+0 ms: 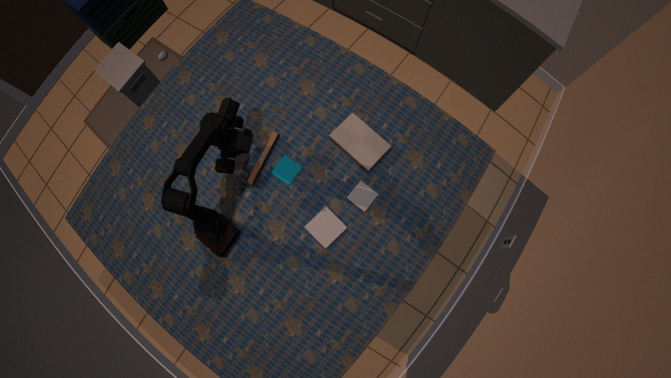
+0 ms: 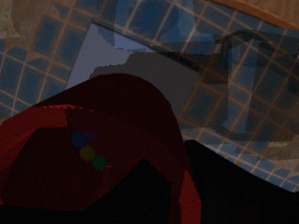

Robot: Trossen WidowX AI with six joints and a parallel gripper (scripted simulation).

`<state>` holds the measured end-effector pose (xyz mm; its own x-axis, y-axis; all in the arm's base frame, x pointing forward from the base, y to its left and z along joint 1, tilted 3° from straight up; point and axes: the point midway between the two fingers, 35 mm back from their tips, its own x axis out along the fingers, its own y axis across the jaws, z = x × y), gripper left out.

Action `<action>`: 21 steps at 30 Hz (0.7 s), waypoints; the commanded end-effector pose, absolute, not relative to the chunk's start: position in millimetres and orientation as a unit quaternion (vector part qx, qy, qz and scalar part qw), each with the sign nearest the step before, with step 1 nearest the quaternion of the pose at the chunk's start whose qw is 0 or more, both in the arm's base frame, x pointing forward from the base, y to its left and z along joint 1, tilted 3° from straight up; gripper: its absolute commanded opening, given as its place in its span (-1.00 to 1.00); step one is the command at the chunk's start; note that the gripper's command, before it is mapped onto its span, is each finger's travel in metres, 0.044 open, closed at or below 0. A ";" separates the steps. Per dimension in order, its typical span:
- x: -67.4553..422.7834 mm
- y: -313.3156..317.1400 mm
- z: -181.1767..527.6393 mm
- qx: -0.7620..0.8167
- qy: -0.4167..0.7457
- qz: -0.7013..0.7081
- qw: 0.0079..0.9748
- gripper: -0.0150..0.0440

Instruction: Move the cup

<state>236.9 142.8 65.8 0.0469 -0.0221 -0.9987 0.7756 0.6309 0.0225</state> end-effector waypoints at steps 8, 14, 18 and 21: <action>235.1 144.3 82.7 0.306 0.617 -0.303 0.659 -0.49; 234.8 144.5 80.6 0.305 0.619 -0.302 0.658 -0.49; 234.8 144.5 80.6 0.305 0.619 -0.302 0.658 -0.49; 234.8 144.5 80.6 0.305 0.619 -0.302 0.658 -0.49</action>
